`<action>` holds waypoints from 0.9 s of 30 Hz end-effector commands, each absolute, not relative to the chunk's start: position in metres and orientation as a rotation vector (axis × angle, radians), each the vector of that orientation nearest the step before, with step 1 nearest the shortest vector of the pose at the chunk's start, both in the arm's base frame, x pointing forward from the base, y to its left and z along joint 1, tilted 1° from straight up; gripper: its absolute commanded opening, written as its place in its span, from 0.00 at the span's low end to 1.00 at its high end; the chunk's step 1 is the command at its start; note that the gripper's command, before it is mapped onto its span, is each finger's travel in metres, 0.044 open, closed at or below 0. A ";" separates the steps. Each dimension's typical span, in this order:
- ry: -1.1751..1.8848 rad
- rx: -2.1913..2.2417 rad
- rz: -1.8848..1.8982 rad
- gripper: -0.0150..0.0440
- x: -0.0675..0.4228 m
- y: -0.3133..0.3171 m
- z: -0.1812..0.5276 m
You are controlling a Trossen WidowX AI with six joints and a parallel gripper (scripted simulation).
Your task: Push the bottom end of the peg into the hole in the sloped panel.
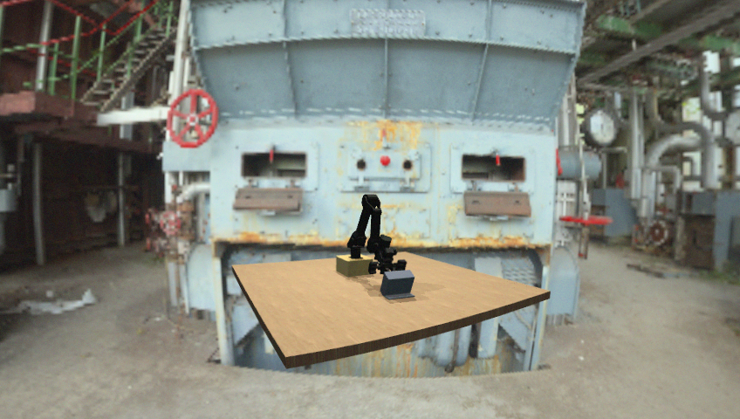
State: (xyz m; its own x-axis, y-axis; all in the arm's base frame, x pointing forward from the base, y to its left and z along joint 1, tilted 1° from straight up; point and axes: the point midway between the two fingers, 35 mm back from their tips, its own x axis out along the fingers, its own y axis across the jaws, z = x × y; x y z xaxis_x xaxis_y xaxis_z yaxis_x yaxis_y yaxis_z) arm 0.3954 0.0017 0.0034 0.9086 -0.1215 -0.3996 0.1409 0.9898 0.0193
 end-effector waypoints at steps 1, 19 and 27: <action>0.409 0.048 -0.135 0.25 0.395 0.002 0.003; 0.409 0.048 -0.135 0.97 0.394 0.002 0.004; 0.409 0.047 -0.134 1.00 0.386 0.004 0.009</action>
State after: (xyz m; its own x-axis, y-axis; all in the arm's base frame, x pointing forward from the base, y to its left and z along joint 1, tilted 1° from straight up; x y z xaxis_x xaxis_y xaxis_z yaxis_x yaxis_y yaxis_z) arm 0.3893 0.0038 0.0082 0.9100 -0.1163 -0.3979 0.1350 0.9907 0.0191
